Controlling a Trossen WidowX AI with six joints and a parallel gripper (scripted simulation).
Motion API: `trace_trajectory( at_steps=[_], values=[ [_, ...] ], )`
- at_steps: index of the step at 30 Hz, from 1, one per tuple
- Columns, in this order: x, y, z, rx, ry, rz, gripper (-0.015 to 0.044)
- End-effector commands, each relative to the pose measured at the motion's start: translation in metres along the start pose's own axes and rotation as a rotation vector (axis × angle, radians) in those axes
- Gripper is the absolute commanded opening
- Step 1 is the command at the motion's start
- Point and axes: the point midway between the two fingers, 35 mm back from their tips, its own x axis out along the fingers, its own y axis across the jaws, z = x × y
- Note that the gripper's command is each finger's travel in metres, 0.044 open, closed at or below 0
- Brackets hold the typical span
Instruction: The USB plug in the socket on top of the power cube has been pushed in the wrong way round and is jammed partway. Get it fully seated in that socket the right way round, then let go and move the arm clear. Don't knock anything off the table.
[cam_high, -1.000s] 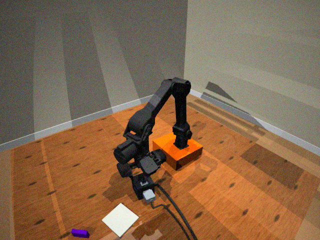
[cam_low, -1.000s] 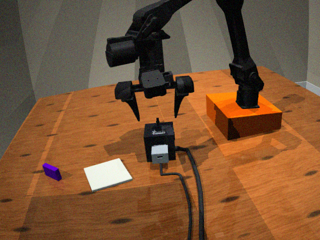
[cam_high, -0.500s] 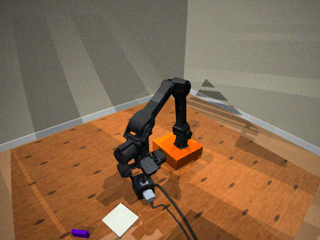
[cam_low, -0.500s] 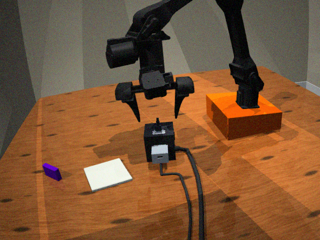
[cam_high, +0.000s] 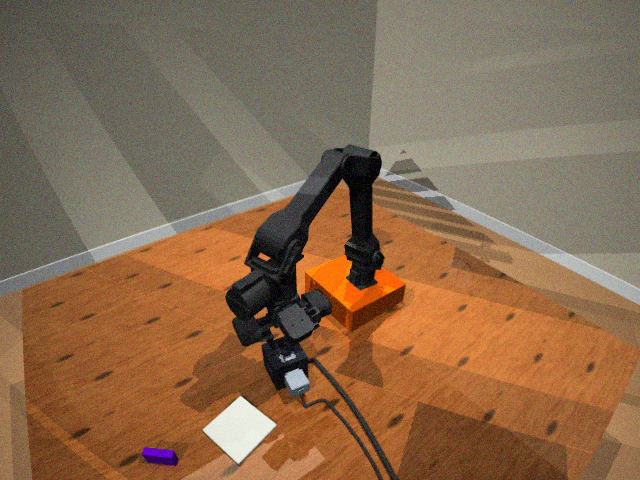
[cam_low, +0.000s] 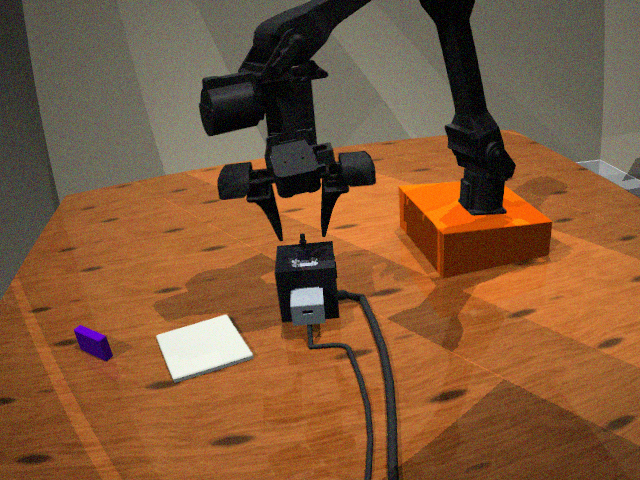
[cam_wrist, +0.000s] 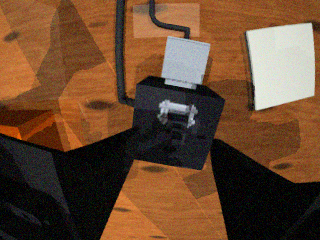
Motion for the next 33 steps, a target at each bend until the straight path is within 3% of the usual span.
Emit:
trace_trajectory(
  at_steps=[1, 7, 33],
  values=[
    [0.0000, 0.0002, 0.0000, 0.000, 0.000, 0.001, 0.0151],
    [0.0000, 0.0002, 0.0000, 0.000, 0.000, 0.001, 0.0000],
    [-0.0050, 0.0001, 0.0000, 0.000, 0.000, 0.001, 0.0000]
  ],
)
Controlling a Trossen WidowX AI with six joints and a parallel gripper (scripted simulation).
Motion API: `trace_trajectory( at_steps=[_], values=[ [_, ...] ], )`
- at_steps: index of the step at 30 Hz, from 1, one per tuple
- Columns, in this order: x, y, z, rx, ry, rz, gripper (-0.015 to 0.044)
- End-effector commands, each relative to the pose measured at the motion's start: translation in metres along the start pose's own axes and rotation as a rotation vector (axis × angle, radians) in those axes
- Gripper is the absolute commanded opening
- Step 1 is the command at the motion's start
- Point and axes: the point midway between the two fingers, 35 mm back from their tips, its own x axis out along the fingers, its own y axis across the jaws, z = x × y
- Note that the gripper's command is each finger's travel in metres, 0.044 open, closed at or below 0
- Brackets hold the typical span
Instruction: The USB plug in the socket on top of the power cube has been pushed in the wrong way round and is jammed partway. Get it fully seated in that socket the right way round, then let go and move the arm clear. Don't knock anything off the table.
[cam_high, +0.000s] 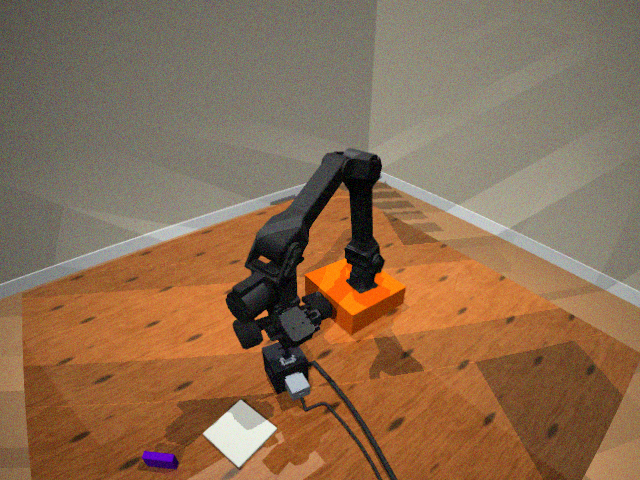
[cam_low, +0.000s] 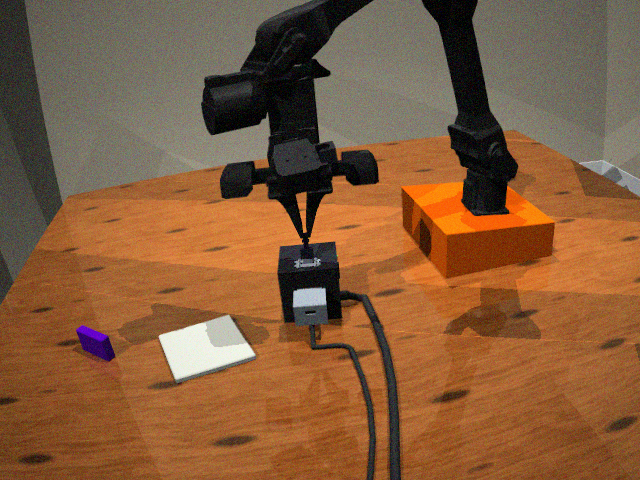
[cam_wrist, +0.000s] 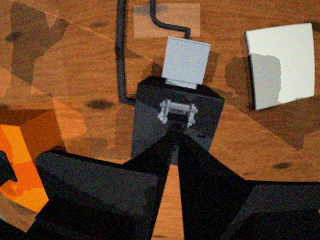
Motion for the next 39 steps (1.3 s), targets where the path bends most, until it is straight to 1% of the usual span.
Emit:
trace_trajectory(
  at_steps=[1, 39],
  values=[
    [-0.004, 0.000, 0.000, 0.000, -0.001, -0.002, 0.0000],
    [-0.028, 0.000, 0.000, 0.000, -0.001, -0.002, 0.0000]
  ],
)
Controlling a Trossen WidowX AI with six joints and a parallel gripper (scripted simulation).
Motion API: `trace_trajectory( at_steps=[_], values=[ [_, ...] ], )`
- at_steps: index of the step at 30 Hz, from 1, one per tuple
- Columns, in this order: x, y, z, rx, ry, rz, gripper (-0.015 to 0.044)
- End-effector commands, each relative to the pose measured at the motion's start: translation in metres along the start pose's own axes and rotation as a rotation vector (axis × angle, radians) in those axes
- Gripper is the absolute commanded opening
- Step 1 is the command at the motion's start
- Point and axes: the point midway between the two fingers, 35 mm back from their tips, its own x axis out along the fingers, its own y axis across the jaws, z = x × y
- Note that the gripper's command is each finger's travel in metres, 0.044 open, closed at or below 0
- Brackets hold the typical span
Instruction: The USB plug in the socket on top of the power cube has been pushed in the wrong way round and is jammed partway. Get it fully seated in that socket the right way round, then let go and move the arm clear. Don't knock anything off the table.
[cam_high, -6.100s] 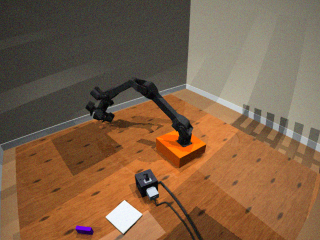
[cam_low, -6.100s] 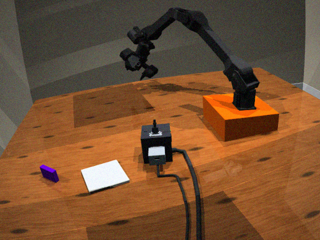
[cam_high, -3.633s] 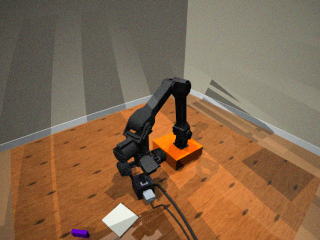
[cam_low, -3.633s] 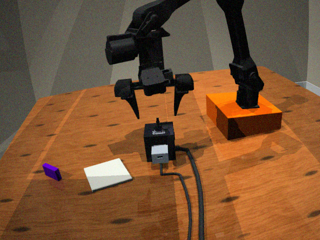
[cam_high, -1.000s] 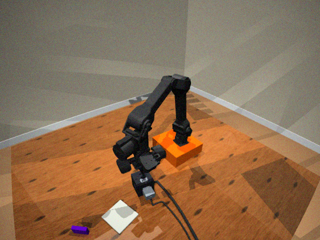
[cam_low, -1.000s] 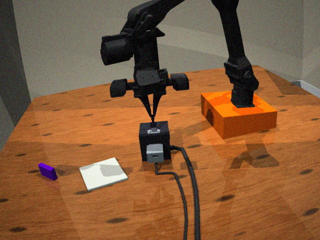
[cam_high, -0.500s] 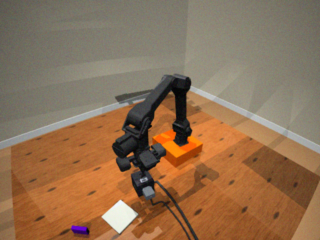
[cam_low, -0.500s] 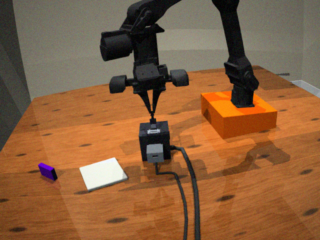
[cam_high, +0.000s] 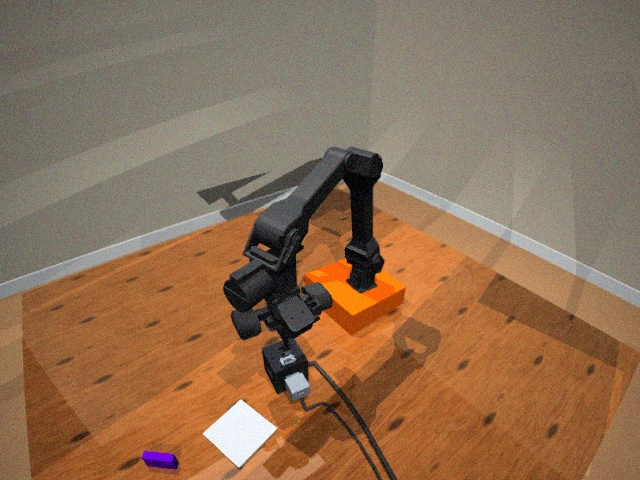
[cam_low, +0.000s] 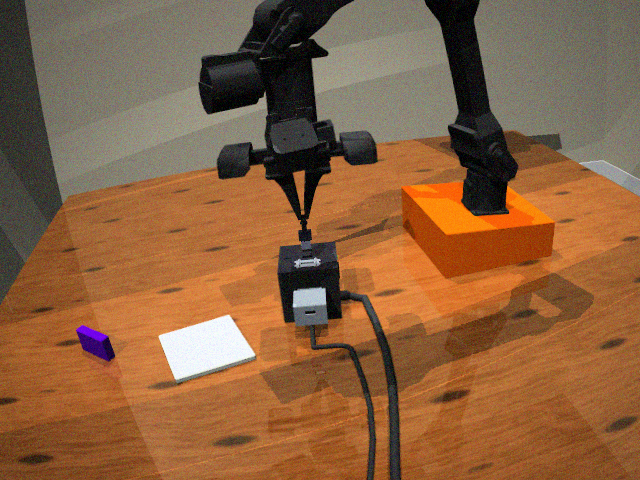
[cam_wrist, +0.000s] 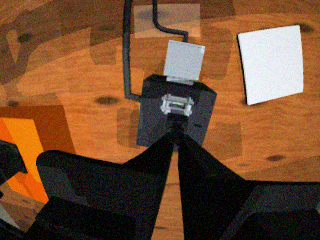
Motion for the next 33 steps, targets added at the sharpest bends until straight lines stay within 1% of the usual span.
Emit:
trace_trajectory(
  at_steps=[1, 6, 33],
  values=[
    [-0.0032, -0.0001, -0.0001, -0.002, -0.002, -0.004, 0.0000],
    [-0.0009, -0.0001, 0.0000, 0.054, 0.000, -0.001, 0.0000],
    [-0.0005, -0.0001, 0.0000, 0.770, -0.001, -0.001, 0.0000]
  ],
)
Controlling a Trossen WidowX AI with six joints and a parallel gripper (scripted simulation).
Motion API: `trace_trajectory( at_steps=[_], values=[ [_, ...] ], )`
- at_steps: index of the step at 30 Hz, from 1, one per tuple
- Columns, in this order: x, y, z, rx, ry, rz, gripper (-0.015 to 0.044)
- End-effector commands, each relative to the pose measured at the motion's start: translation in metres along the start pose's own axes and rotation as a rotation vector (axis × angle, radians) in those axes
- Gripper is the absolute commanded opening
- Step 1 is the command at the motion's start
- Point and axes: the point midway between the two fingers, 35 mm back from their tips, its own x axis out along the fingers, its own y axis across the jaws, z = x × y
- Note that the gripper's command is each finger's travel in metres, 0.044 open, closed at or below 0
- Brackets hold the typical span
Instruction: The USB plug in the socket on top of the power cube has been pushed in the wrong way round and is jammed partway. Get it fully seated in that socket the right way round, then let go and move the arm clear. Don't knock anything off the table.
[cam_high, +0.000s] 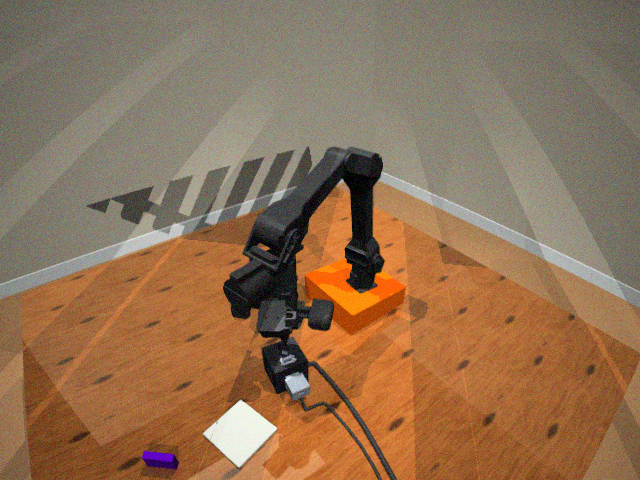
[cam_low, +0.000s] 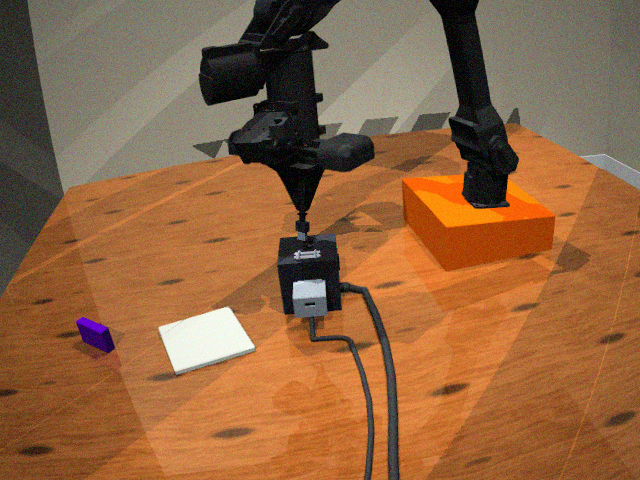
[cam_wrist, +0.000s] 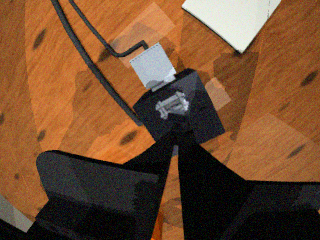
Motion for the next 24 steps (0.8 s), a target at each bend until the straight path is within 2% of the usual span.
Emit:
trace_trajectory(
  at_steps=[1, 24],
  values=[
    [0.0003, 0.0001, -0.0002, 0.106, 0.001, 0.000, 0.0000],
    [0.0003, 0.0001, -0.0002, 0.708, 0.001, 0.000, 0.0000]
  ],
)
